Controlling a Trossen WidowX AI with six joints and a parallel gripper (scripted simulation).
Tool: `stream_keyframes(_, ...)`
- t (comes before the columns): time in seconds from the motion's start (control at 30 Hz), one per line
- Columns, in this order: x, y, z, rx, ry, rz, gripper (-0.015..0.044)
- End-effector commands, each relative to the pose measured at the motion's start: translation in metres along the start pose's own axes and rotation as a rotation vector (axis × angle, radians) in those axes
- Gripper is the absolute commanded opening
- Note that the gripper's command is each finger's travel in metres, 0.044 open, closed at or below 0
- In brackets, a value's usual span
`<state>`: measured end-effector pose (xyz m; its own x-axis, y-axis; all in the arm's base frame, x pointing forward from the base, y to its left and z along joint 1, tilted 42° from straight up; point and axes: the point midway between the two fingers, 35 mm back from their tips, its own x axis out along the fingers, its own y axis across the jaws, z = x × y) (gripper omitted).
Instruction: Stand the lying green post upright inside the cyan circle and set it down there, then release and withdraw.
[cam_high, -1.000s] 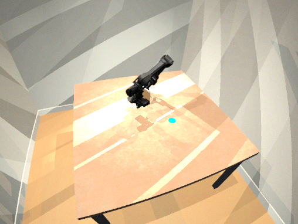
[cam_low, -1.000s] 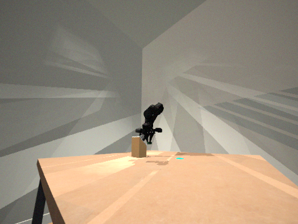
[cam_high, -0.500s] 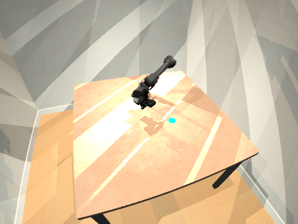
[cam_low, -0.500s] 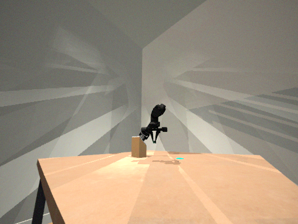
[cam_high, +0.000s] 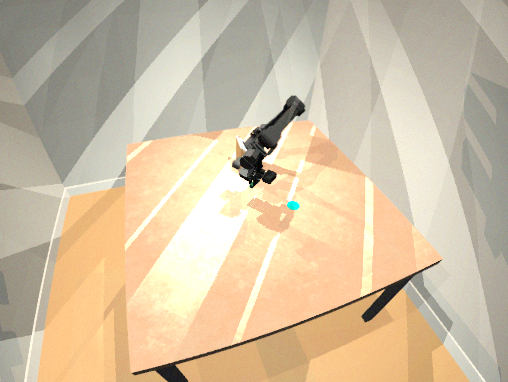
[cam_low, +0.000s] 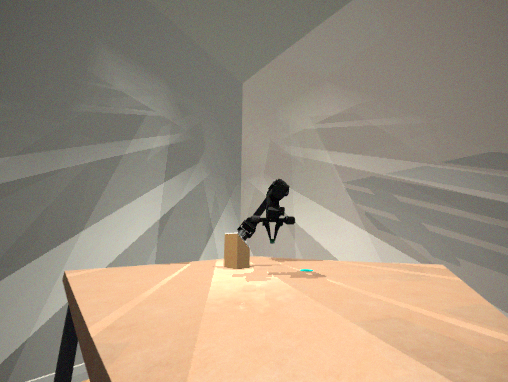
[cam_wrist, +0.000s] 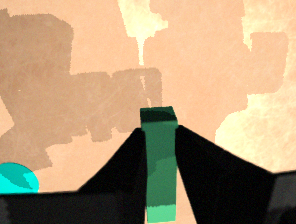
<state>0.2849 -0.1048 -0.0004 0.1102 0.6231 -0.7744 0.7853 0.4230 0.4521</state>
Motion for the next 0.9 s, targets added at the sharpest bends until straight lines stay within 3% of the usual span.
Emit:
stream_keyframes(0.0,-0.006,0.015,-0.003,-0.035,-0.016,0.006,0.0023)
stream_keyframes(0.87,-0.012,0.083,-0.042,-0.229,-0.016,0.014,0.0023)
